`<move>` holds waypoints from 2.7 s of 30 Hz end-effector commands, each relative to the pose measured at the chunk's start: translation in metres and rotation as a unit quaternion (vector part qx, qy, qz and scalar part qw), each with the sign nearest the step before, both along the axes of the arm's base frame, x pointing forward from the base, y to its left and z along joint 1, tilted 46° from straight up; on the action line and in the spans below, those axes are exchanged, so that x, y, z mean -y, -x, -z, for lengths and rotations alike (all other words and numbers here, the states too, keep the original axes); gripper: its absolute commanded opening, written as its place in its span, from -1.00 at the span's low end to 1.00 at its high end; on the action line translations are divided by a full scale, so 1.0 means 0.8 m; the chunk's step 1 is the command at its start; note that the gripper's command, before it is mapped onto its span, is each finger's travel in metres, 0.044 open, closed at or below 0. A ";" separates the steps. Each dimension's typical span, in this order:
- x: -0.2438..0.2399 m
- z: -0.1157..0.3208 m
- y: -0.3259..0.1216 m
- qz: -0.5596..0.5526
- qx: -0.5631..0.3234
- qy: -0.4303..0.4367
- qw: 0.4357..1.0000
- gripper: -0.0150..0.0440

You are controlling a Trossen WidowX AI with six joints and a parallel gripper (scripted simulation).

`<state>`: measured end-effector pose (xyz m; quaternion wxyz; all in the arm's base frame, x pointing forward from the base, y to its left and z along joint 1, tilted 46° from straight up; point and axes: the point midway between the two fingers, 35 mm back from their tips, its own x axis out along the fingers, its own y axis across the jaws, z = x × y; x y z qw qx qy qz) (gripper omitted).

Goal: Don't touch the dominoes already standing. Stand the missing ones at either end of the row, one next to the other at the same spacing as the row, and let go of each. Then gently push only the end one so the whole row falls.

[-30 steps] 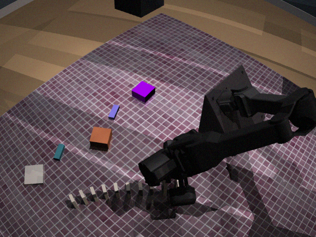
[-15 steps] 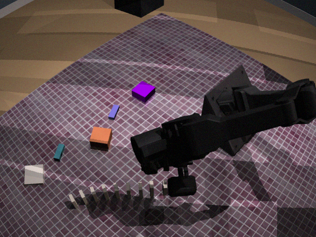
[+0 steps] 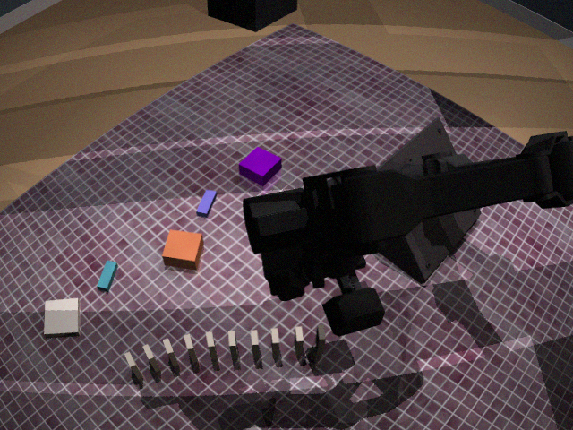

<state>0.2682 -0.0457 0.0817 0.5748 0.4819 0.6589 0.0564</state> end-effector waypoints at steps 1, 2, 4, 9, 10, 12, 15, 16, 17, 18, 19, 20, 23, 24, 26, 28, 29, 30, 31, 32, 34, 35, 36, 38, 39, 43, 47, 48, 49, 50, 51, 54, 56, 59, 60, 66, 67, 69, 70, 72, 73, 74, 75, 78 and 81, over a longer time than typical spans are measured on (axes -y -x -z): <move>-0.024 0.007 0.007 -0.149 0.145 0.025 0.978 0.38; -0.030 0.010 0.008 -0.187 0.183 0.032 0.965 0.29; -0.042 0.014 0.012 -0.262 0.259 0.044 0.929 0.11; -0.070 0.025 0.023 -0.426 0.425 0.071 0.796 -0.33; -0.073 0.026 0.025 -0.440 0.441 0.073 0.779 -0.42; -0.074 0.026 0.025 -0.445 0.446 0.074 0.773 -0.49; -0.074 0.026 0.025 -0.445 0.446 0.074 0.773 -0.49; -0.074 0.026 0.025 -0.445 0.446 0.074 0.773 -0.49; -0.074 0.026 0.025 -0.445 0.446 0.074 0.773 -0.49; -0.074 0.026 0.025 -0.445 0.446 0.074 0.773 -0.49; -0.074 0.026 0.025 -0.445 0.446 0.074 0.773 -0.49; -0.074 0.026 0.025 -0.445 0.446 0.074 0.773 -0.49; -0.074 0.026 0.025 -0.445 0.446 0.074 0.773 -0.49; -0.074 0.026 0.025 -0.445 0.446 0.074 0.773 -0.49; -0.074 0.026 0.025 -0.445 0.446 0.074 0.773 -0.49; -0.074 0.026 0.025 -0.445 0.446 0.074 0.773 -0.49; -0.074 0.026 0.025 -0.445 0.446 0.074 0.773 -0.49; -0.074 0.026 0.025 -0.445 0.446 0.074 0.773 -0.49; -0.074 0.026 0.025 -0.445 0.446 0.074 0.773 -0.49; -0.074 0.026 0.025 -0.445 0.446 0.074 0.773 -0.49; -0.074 0.026 0.025 -0.445 0.446 0.074 0.773 -0.49; -0.074 0.026 0.025 -0.445 0.446 0.074 0.773 -0.49; -0.074 0.026 0.025 -0.445 0.446 0.074 0.773 -0.49; -0.074 0.026 0.025 -0.445 0.446 0.074 0.773 -0.49; -0.074 0.026 0.025 -0.445 0.446 0.074 0.773 -0.49; -0.074 0.026 0.025 -0.445 0.446 0.074 0.773 -0.49; -0.074 0.026 0.025 -0.445 0.446 0.074 0.773 -0.49; -0.074 0.026 0.025 -0.445 0.446 0.074 0.773 -0.49; -0.074 0.026 0.025 -0.445 0.446 0.074 0.773 -0.49; -0.074 0.026 0.025 -0.445 0.446 0.074 0.773 -0.49; -0.074 0.026 0.025 -0.445 0.446 0.074 0.773 -0.49; -0.074 0.026 0.025 -0.445 0.446 0.074 0.773 -0.49; -0.074 0.026 0.025 -0.445 0.446 0.074 0.773 -0.49; -0.074 0.026 0.025 -0.445 0.446 0.074 0.773 -0.49; -0.074 0.026 0.025 -0.445 0.446 0.074 0.773 -0.49; -0.074 0.026 0.025 -0.445 0.446 0.074 0.773 -0.49; -0.074 0.026 0.025 -0.445 0.446 0.074 0.773 -0.49; -0.074 0.026 0.025 -0.445 0.446 0.074 0.773 -0.49; -0.076 0.029 0.024 -0.445 0.445 0.074 0.773 -0.49; -0.090 0.045 0.019 -0.446 0.444 0.076 0.773 -0.49; -0.102 0.058 0.016 -0.446 0.444 0.076 0.773 -0.49; -0.115 0.070 0.014 -0.446 0.444 0.076 0.773 -0.49; -0.128 0.081 0.013 -0.446 0.445 0.075 0.773 -0.49; -0.146 0.095 0.013 -0.445 0.446 0.073 0.773 -0.49; -0.146 0.095 0.013 -0.445 0.446 0.073 0.773 -0.49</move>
